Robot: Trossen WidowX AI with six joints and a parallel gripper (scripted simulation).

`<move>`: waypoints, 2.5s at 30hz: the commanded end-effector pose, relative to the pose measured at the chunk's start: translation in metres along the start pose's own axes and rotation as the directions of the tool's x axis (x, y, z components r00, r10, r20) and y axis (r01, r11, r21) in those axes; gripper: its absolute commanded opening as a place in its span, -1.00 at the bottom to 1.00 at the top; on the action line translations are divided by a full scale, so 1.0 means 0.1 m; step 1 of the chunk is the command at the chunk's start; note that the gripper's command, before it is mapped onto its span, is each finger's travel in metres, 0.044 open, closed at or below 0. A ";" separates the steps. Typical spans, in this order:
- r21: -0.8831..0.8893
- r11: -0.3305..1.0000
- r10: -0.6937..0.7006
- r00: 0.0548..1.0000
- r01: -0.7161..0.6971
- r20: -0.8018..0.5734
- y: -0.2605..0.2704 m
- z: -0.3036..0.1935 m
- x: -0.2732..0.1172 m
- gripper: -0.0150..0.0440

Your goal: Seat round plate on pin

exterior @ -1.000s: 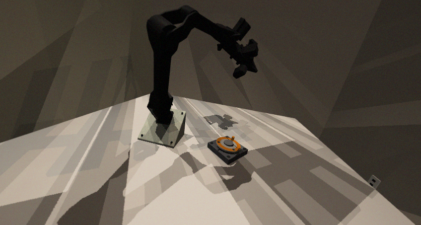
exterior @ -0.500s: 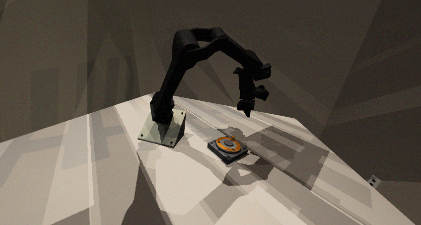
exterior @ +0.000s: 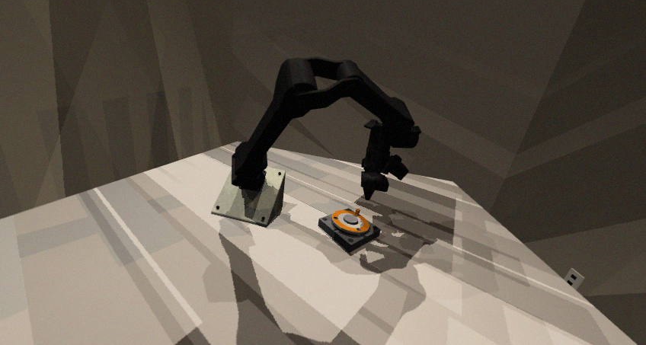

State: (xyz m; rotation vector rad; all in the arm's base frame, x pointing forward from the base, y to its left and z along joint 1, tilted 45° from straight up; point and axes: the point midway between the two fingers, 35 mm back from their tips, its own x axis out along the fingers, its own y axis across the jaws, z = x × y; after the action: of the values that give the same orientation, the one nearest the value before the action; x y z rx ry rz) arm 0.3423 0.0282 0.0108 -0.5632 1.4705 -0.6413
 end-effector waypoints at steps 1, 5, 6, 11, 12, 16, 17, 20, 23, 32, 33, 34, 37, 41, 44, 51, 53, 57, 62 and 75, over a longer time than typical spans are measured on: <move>-0.007 1.000 -0.002 1.000 0.002 -0.013 -0.01 -0.01 0.17 -0.49; -0.007 1.000 -0.004 1.000 0.003 -0.013 -0.03 -0.01 0.40 -0.49; -0.007 1.000 -0.004 1.000 0.004 -0.013 -0.03 -0.01 0.44 -0.49; -0.007 1.000 -0.004 1.000 0.004 -0.013 -0.03 -0.01 0.47 -0.49; -0.007 1.000 -0.004 1.000 0.004 -0.013 -0.03 -0.02 0.47 -0.49; -0.007 1.000 -0.004 1.000 0.004 -0.013 -0.01 -0.05 0.47 -0.49; -0.007 1.000 -0.004 1.000 0.004 -0.014 0.00 -0.06 0.47 -0.49; -0.007 1.000 -0.004 1.000 0.004 -0.014 0.02 -0.10 0.47 -0.49; -0.007 1.000 -0.004 1.000 0.004 -0.014 0.06 -0.14 0.47 -0.49; -0.008 1.000 -0.004 1.000 0.004 -0.014 0.08 -0.22 0.48 -0.49; -0.008 1.000 -0.004 1.000 0.004 -0.014 0.08 -0.22 0.48 -0.49; -0.008 1.000 -0.004 1.000 0.004 -0.014 0.09 -0.23 0.48 -0.49; -0.008 1.000 -0.004 1.000 0.004 -0.014 0.09 -0.25 0.48 -0.49; -0.008 1.000 -0.004 1.000 0.004 -0.014 0.09 -0.27 0.47 -0.49; -0.008 1.000 -0.004 1.000 0.004 -0.014 0.10 -0.28 0.47 -0.49; -0.008 1.000 -0.004 1.000 0.004 -0.014 0.10 -0.32 0.47 -0.49; -0.008 1.000 -0.004 1.000 0.004 -0.014 0.10 -0.32 0.47 -0.49; -0.008 1.000 -0.004 1.000 0.003 -0.015 0.11 -0.34 0.47 -0.49; -0.008 1.000 -0.004 1.000 0.003 -0.015 0.11 -0.37 0.47 -0.49; -0.009 1.000 -0.004 1.000 0.003 -0.015 0.11 -0.45 0.47 -0.49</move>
State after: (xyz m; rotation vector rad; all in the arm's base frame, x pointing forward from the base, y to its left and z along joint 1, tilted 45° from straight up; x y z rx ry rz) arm 0.3045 0.0063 -0.0297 -0.5677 1.4740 -0.6402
